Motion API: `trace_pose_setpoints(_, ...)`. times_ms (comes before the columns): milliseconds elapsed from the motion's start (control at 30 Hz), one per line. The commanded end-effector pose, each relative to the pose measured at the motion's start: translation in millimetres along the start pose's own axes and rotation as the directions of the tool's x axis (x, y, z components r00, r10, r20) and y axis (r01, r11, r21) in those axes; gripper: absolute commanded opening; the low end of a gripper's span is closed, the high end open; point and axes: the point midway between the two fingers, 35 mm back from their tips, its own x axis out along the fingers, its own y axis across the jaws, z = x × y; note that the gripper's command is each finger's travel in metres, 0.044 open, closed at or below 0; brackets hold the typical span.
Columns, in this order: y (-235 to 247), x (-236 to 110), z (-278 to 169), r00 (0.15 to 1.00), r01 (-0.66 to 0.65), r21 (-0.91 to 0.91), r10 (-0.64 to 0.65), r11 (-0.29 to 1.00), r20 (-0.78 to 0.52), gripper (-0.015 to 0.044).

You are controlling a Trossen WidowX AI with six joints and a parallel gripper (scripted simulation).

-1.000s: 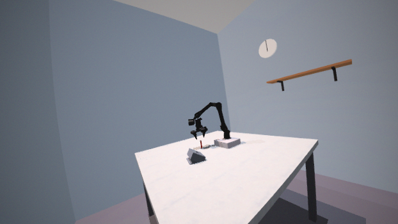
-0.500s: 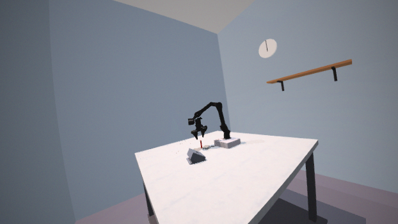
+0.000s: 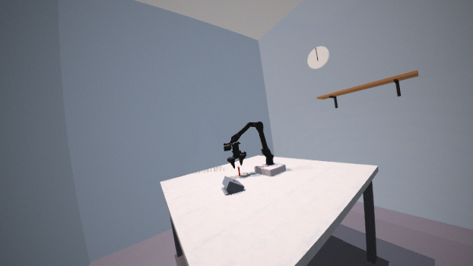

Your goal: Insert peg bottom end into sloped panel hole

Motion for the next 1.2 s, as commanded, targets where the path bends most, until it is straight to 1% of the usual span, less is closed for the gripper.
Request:
trace_pose_setpoints(0,0.5,7.9,1.6,1.0,-0.003,-0.007,0.003,1.0,0.008,0.044)
trace_pose_setpoints(733,2.3,39.2,3.3,1.0,-0.003,-0.007,0.003,1.0,0.009,0.044)
trace_pose_setpoints(1167,1.7,36.0,1.7,1.0,-0.002,0.0,0.002,1.0,0.002,0.0099)
